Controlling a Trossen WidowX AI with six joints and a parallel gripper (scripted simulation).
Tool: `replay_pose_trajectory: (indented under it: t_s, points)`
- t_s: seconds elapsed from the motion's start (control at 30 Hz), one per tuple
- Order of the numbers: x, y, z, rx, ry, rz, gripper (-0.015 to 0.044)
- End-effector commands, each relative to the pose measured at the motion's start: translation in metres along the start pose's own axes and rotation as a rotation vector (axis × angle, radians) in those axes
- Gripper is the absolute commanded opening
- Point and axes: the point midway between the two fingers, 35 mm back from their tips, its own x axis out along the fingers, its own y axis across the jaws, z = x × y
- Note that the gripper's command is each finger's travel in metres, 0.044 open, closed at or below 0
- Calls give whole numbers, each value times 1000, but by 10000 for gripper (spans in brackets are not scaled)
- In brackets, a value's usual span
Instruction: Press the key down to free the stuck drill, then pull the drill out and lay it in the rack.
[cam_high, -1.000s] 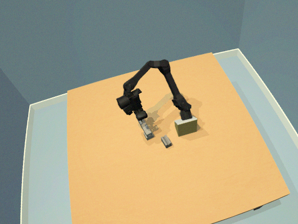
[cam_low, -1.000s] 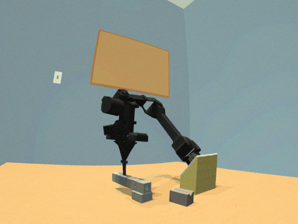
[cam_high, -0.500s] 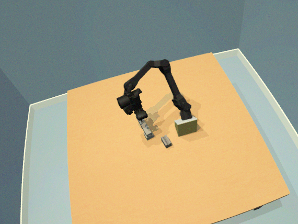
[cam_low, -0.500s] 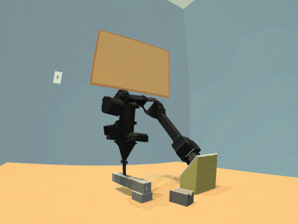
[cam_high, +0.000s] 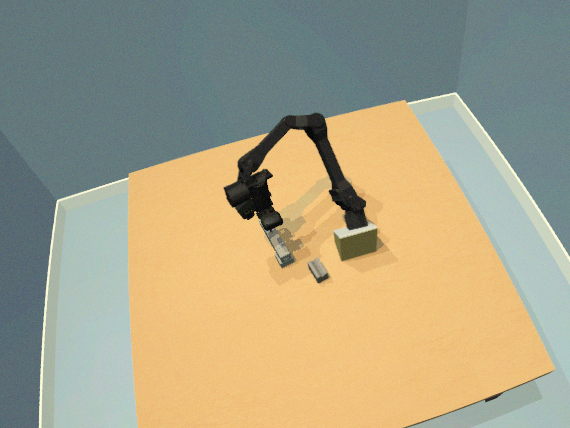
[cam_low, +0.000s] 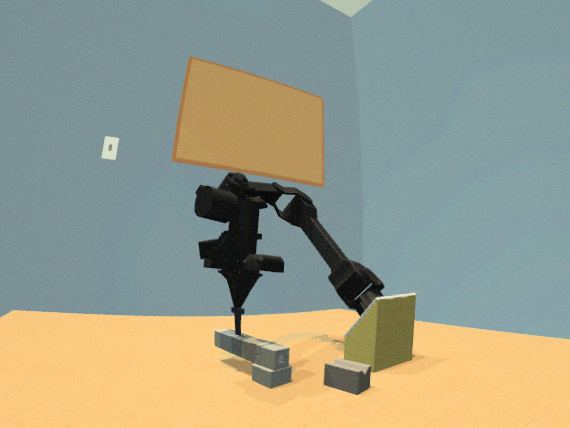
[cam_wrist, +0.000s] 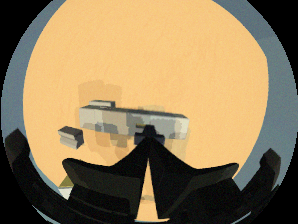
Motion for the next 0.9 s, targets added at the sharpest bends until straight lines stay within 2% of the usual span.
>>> replay_pose_trajectory:
  t_s: [0.0,0.5,0.63,0.8,0.87]
  points:
    - [20,-5,-7,6,51,-18,0]
    - [29,-7,-7,6,51,-18,0]
    - [11,-5,-2,6,50,-14,105]
    - [-43,-1,3,5,51,-13,236]
    - [-52,0,3,5,52,-14,289]
